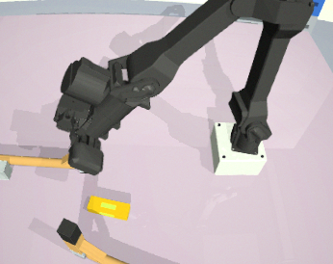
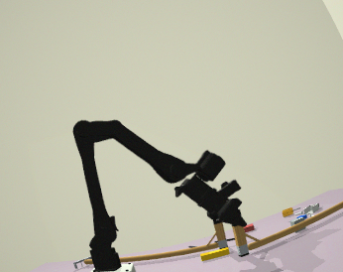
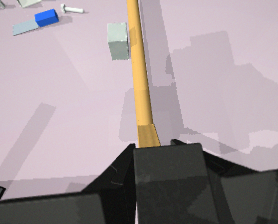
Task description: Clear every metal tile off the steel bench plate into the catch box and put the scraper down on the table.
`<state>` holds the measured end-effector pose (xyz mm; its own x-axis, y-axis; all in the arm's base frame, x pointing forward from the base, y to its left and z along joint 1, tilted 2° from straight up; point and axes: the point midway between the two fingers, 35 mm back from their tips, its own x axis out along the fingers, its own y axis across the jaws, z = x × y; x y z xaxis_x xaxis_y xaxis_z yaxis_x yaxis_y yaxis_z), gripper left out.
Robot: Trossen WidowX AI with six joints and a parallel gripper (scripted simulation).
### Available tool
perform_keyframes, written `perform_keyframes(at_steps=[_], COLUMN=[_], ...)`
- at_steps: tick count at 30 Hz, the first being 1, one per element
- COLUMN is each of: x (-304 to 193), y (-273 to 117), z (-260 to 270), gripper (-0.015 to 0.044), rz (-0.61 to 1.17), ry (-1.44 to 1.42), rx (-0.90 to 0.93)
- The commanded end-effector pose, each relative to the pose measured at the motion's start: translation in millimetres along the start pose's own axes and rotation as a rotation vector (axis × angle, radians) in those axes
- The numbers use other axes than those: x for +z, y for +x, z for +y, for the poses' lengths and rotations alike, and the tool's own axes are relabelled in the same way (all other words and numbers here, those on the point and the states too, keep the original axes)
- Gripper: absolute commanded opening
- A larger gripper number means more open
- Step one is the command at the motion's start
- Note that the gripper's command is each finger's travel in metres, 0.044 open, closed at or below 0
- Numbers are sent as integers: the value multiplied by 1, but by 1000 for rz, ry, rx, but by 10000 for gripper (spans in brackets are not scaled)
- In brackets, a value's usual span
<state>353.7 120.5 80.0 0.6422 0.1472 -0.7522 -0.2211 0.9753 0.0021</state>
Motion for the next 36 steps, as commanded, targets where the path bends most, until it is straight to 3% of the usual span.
perform_keyframes(at_steps=[1, 36], x=[9, 56], y=[2, 34], z=[2, 5], gripper=[0, 0], rz=[-14, -19], ry=[-2, -3], rx=[6, 7])
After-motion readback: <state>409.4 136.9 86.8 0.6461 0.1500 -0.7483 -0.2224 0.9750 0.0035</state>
